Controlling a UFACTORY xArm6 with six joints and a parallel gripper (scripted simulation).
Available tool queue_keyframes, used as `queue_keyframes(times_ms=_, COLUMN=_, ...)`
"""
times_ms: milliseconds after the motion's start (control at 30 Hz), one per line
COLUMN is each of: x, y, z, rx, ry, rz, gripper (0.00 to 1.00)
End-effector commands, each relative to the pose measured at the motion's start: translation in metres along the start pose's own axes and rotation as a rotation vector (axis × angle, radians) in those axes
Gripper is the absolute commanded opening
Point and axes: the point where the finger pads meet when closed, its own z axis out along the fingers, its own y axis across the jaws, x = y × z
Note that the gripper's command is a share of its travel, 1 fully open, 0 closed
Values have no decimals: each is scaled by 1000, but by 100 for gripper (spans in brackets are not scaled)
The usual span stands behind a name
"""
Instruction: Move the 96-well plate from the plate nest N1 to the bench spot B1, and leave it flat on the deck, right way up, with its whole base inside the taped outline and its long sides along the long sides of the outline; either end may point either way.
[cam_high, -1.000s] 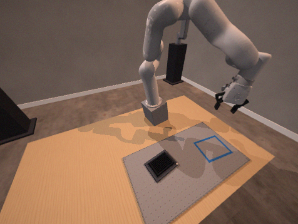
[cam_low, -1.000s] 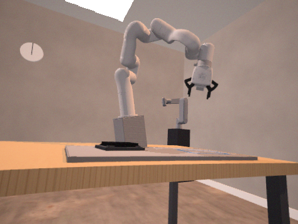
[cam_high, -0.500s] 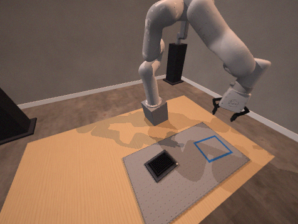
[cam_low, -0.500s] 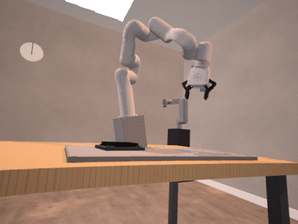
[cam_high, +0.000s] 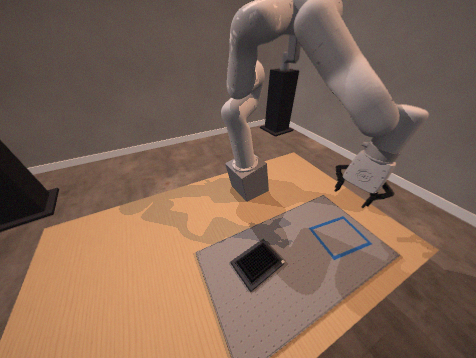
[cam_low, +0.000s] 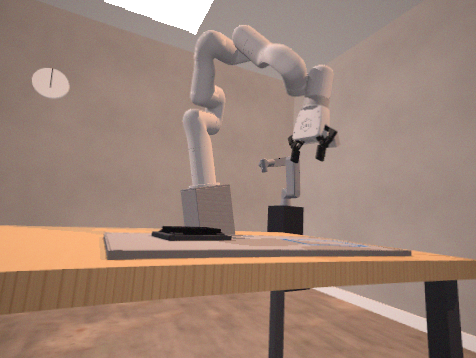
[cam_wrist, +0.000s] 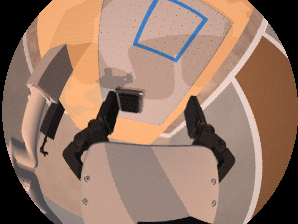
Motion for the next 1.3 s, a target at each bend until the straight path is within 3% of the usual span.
queue_keyframes(times_ms=0, x=-14, y=4, z=7, rx=-9, ry=5, rz=137, gripper=100)
queue_keyframes(times_ms=1267, x=-114, y=3, z=66, rx=13, ry=45, rz=1069, gripper=100)
